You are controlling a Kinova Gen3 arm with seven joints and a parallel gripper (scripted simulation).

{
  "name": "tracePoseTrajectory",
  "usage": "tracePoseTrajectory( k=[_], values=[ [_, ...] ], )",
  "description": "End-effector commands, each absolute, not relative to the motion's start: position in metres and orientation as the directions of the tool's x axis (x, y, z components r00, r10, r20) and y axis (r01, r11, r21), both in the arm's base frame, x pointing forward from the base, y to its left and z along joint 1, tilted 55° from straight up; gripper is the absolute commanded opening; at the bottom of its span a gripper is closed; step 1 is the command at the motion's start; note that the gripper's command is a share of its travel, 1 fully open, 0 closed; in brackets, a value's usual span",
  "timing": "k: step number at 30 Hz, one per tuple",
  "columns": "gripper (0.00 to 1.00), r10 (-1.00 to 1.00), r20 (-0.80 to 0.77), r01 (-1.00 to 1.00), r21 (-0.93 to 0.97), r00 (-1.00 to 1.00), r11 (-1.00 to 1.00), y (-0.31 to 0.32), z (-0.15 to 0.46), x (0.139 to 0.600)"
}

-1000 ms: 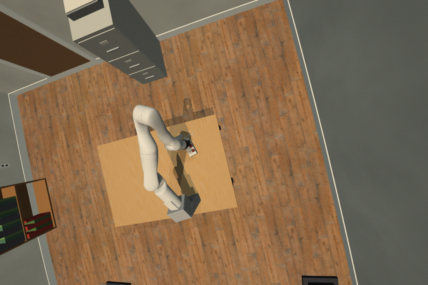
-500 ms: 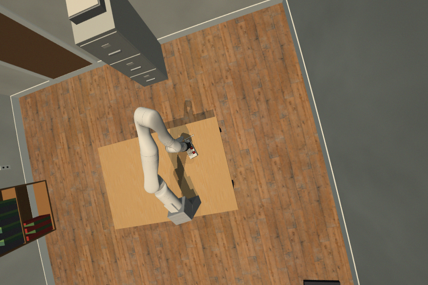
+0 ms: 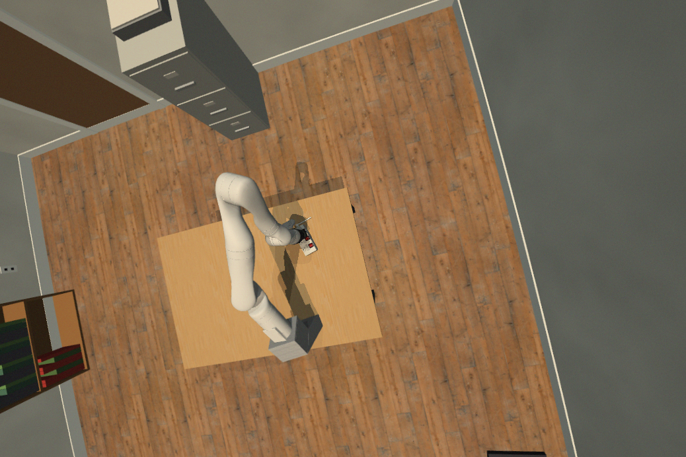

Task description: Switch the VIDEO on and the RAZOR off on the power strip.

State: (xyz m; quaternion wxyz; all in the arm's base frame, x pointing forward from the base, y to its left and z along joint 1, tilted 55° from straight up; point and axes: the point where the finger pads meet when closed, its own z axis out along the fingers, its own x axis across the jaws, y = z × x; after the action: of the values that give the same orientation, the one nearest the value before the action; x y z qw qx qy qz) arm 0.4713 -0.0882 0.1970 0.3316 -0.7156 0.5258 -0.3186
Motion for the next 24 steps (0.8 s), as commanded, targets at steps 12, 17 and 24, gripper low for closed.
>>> tracePoseTrajectory(
  k=[12,17,24],
  values=[
    [0.00,-0.964,0.110,-0.539,-0.811,0.242,-0.227,-0.0883,0.1947,0.4763],
    [0.00,-0.964,0.110,-0.539,-0.811,0.242,-0.227,-0.0881,0.1939,0.4775],
    [0.00,-0.964,0.110,-0.539,-0.811,0.242,-0.227,-0.0880,0.1935,0.4780]
  ],
)
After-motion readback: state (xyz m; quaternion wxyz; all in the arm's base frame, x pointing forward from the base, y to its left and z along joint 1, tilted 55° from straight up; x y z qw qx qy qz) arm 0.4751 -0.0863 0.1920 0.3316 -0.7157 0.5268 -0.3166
